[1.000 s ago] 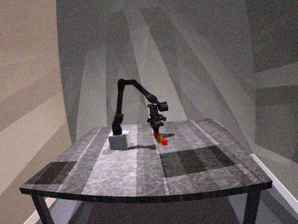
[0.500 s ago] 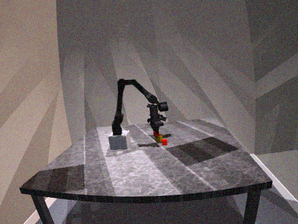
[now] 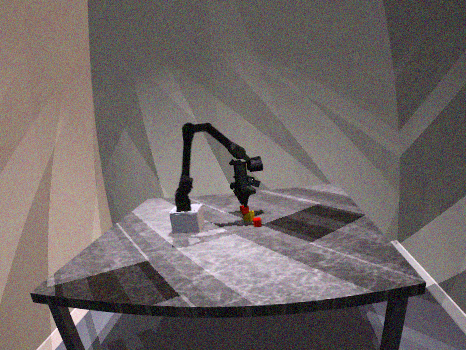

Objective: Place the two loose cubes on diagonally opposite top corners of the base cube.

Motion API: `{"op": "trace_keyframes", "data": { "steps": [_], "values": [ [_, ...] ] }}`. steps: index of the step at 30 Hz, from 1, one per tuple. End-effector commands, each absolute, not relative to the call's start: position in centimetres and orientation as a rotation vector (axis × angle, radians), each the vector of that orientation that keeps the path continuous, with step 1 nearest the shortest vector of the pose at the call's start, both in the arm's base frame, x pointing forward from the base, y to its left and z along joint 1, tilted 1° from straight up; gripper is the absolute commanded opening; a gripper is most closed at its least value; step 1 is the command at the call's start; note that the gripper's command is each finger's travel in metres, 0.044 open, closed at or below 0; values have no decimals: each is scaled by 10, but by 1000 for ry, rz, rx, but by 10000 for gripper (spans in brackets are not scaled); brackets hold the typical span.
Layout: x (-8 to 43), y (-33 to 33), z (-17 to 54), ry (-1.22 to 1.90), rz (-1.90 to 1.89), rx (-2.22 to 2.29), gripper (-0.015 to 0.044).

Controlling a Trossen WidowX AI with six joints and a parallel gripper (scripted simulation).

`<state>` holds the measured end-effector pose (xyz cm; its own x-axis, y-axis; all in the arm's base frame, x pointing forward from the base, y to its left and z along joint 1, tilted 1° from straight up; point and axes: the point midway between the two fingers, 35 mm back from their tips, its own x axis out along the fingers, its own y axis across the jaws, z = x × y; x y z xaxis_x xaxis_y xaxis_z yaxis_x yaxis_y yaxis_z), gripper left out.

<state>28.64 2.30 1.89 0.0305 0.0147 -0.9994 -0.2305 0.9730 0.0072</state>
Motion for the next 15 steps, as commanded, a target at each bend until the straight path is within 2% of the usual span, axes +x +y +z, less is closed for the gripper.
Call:
{"op": "trace_keyframes", "data": {
  "steps": [1, 10, 12, 15],
  "values": [
    [287, 23, 27, 1525, 190, -173, 205],
    [287, 23, 37, 1525, 190, -173, 205],
    [288, 21, 35, 1530, 158, -140, 258],
    [294, 13, 39, 1536, 18, 3, 265]
  ]
}}
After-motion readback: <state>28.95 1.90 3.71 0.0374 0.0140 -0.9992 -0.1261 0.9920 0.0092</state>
